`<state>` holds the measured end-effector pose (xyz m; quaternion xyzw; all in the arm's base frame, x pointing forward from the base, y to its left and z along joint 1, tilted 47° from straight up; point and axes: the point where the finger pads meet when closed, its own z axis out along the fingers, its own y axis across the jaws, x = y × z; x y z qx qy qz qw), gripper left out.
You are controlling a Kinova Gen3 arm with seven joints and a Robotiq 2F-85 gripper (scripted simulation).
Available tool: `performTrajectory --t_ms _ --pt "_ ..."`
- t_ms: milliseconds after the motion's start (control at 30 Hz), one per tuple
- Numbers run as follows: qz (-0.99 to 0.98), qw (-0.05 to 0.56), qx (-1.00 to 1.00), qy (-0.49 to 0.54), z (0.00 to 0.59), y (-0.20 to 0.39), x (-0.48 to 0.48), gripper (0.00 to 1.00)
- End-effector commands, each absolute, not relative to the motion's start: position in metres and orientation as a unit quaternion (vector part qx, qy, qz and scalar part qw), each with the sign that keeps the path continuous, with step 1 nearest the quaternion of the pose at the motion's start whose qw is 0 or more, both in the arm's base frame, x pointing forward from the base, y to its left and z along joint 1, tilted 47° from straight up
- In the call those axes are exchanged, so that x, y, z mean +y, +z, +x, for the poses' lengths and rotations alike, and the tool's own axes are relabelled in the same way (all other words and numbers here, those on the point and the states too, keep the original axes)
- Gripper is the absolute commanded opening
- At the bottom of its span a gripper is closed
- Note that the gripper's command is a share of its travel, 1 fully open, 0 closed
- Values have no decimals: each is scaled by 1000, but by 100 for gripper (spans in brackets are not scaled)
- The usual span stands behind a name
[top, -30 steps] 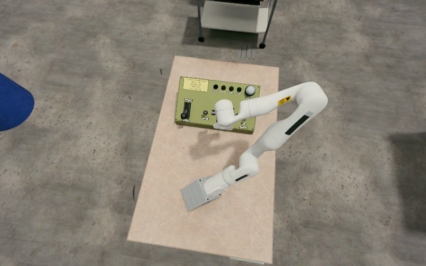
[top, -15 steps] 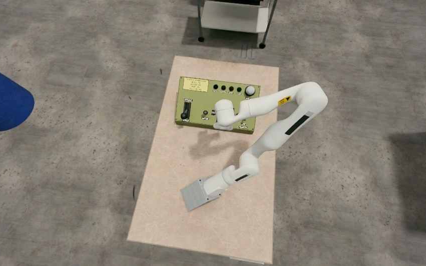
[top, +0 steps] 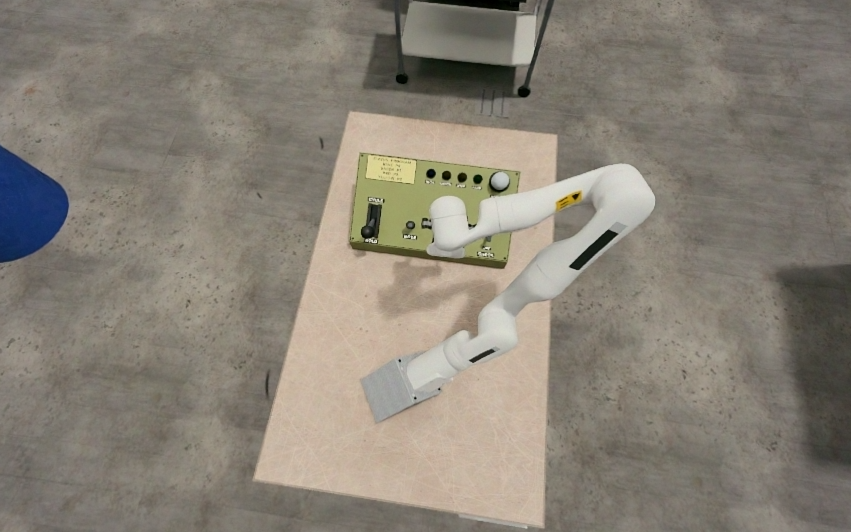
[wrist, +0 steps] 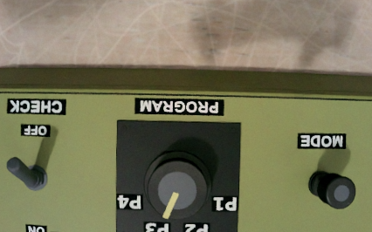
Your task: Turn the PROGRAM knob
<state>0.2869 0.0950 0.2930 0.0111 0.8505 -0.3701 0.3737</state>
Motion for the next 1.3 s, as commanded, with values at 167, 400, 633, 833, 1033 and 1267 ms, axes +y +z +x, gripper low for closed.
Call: performTrajectory --t_ms 167,400,633,833,1033,1267 --pt "8 374 850 -370 301 307 98 100" --pt "7 374 850 -371 316 322 103 100" --pt "13 376 850 -369 326 331 105 100" --pt "13 376 850 -370 327 332 106 100" --pt "13 376 850 -370 327 332 106 100" --pt "13 376 850 -370 327 332 106 100"
